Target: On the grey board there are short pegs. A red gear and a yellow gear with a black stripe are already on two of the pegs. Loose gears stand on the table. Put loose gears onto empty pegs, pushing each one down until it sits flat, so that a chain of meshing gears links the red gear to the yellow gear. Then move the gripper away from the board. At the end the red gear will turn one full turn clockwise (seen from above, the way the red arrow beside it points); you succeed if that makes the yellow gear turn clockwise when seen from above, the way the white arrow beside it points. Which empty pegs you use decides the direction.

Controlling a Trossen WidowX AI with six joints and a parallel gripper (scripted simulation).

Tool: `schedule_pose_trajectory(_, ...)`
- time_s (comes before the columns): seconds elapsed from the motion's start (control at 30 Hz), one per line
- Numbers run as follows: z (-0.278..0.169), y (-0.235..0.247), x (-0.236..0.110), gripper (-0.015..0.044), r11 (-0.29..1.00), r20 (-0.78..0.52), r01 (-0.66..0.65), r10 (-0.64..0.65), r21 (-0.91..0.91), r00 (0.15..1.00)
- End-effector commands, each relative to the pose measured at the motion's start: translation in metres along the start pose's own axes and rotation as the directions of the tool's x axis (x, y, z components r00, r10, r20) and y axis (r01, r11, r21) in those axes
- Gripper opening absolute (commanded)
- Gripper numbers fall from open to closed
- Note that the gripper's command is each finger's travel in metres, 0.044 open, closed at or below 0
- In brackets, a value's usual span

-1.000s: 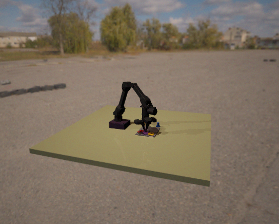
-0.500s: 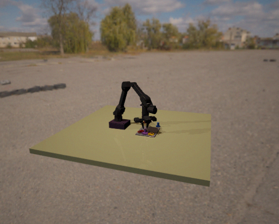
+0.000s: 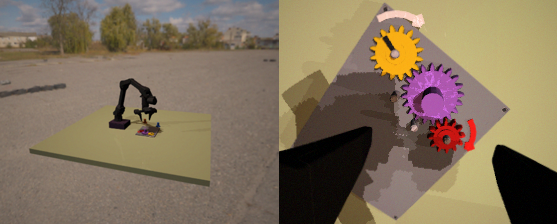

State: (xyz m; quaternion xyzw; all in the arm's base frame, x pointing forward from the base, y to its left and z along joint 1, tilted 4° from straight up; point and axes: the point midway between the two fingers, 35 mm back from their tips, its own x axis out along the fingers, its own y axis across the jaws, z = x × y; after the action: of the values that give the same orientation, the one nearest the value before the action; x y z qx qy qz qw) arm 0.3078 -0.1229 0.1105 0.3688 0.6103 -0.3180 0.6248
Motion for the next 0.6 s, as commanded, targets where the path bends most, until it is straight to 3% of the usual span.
schedule_pose_trajectory(0.0,-0.0021,-0.0018,-0.0047,0.0429,1.0,-0.008,0.006,-0.006,-0.003,1.0)
schedule_pose_trajectory(0.57,-0.0021,-0.0018,-0.0047,0.044,1.0,-0.008,0.006,-0.006,-0.003,1.0)
